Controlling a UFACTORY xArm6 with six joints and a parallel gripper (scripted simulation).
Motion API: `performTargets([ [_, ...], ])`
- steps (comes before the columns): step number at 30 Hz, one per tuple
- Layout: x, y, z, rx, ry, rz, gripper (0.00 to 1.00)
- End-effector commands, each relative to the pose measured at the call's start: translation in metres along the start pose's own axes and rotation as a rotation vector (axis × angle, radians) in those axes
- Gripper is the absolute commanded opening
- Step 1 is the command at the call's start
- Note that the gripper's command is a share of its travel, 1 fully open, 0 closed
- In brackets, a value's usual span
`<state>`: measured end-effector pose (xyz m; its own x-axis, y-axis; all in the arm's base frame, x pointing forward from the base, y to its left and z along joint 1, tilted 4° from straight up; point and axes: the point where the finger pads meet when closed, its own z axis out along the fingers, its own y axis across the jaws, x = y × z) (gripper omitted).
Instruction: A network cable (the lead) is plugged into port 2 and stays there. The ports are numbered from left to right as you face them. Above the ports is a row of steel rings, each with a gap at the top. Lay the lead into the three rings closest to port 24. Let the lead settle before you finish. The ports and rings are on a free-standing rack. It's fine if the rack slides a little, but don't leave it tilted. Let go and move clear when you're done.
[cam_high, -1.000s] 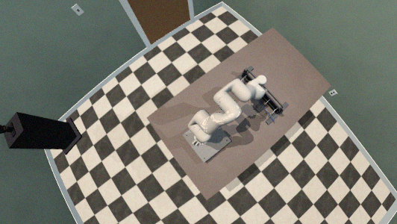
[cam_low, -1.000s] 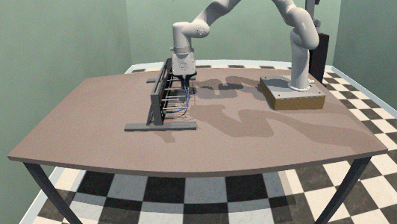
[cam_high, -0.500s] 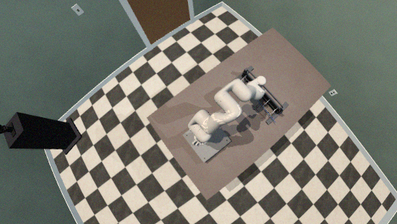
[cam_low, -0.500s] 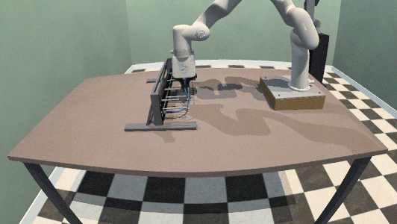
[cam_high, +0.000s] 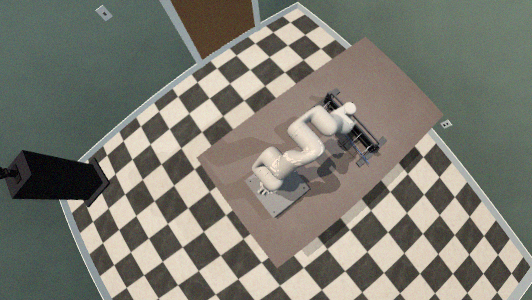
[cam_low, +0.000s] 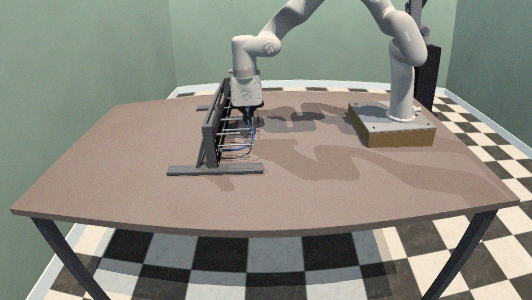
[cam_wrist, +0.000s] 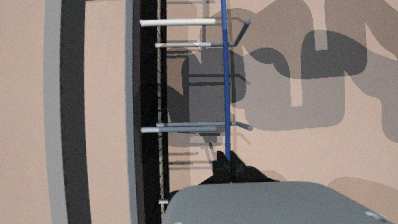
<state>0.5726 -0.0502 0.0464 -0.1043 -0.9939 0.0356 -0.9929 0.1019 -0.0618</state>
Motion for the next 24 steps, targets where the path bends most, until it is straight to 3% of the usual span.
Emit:
performTargets([
  [1,-0.0001,-0.0017,-0.0013,0.005,0.000,0.000,0.00],
  [24,-0.0001,-0.0059,-0.0009,0.005,0.000,0.000,0.00],
])
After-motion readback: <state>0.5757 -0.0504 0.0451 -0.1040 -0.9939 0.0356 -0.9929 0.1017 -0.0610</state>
